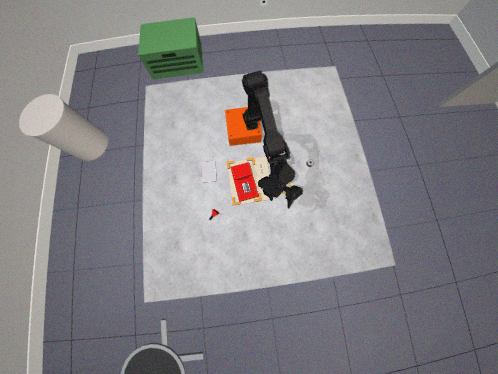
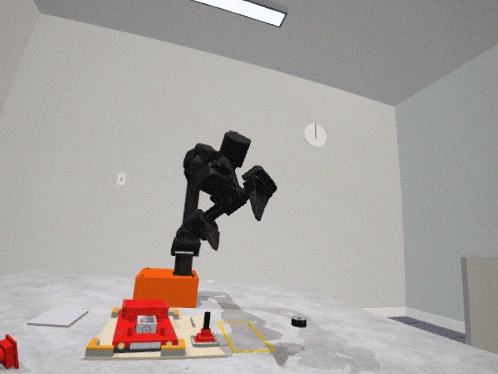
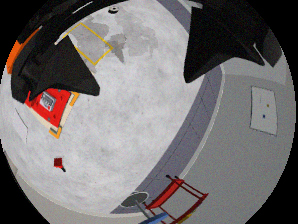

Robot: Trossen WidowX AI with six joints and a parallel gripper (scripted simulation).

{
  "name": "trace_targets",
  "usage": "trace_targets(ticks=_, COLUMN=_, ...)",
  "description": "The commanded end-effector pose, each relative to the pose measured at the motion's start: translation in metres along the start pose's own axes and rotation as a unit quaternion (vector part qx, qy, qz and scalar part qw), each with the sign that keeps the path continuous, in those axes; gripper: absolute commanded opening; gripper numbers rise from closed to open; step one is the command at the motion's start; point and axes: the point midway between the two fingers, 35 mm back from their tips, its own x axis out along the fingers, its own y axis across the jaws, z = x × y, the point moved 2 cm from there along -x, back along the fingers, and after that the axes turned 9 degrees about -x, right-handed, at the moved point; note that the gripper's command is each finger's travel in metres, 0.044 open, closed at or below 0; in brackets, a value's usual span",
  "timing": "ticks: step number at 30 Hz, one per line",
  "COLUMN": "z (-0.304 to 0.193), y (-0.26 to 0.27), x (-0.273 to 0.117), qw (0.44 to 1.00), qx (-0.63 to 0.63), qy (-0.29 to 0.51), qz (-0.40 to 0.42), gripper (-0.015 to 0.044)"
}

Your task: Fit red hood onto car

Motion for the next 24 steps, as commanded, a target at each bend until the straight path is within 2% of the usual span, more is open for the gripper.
trace_targets(ticks=1, z=-0.003, y=-0.046, x=0.001, qw=0.997, qx=0.029, qy=0.032, qz=-0.063, gripper=0.0440)
trace_targets(ticks=9, z=-0.011, y=-0.132, x=-0.015, qw=0.974, qx=0.098, qy=0.092, qz=-0.185, gripper=0.0440)
trace_targets(ticks=16, z=-0.030, y=-0.197, x=-0.044, qw=0.933, qx=0.169, qy=0.149, qz=-0.280, gripper=0.0440)
trace_targets(ticks=21, z=-0.048, y=-0.232, x=-0.070, qw=0.895, qx=0.222, qy=0.190, qz=-0.336, gripper=0.0440)
trace_targets(ticks=24, z=-0.053, y=-0.237, x=-0.075, qw=0.890, qx=0.229, qy=0.195, qz=-0.343, gripper=0.0440)
